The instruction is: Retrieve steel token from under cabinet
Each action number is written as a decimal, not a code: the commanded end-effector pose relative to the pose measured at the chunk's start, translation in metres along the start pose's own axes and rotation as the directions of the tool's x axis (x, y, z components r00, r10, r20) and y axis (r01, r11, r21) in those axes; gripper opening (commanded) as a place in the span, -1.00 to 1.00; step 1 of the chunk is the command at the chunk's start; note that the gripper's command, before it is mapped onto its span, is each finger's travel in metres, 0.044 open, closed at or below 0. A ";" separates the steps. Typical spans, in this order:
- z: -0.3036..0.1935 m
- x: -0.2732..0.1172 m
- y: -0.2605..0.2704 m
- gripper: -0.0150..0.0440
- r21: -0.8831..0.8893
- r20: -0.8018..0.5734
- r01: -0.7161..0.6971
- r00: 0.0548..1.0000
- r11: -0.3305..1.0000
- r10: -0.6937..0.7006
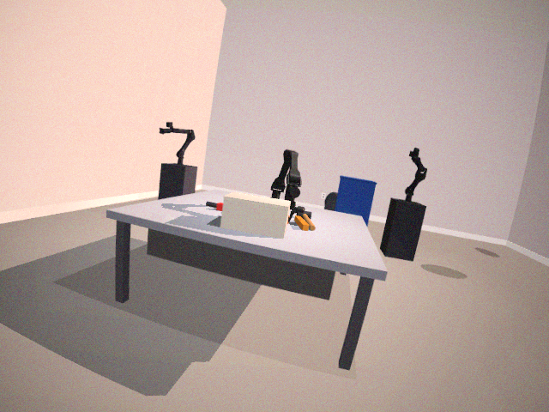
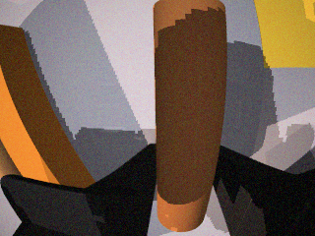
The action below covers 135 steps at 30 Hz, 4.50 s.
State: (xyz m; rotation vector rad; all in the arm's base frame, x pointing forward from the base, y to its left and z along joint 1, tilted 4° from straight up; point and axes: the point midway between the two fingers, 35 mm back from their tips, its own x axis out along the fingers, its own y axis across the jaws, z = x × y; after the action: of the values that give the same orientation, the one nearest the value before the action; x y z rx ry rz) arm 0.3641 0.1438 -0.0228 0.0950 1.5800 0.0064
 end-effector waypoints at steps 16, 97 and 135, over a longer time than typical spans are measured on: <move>0.020 -0.001 0.000 -0.49 -0.003 0.005 -0.002 1.000 1.000 0.002; 0.021 0.002 -0.036 -0.49 -0.003 0.005 0.001 1.000 1.000 -0.001; -0.016 0.003 -0.035 -0.49 -0.003 0.002 0.001 1.000 1.000 -0.001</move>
State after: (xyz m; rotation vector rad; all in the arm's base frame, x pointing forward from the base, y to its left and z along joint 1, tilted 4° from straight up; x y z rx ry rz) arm 0.3509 0.1095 -0.0270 0.0907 1.5762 0.0108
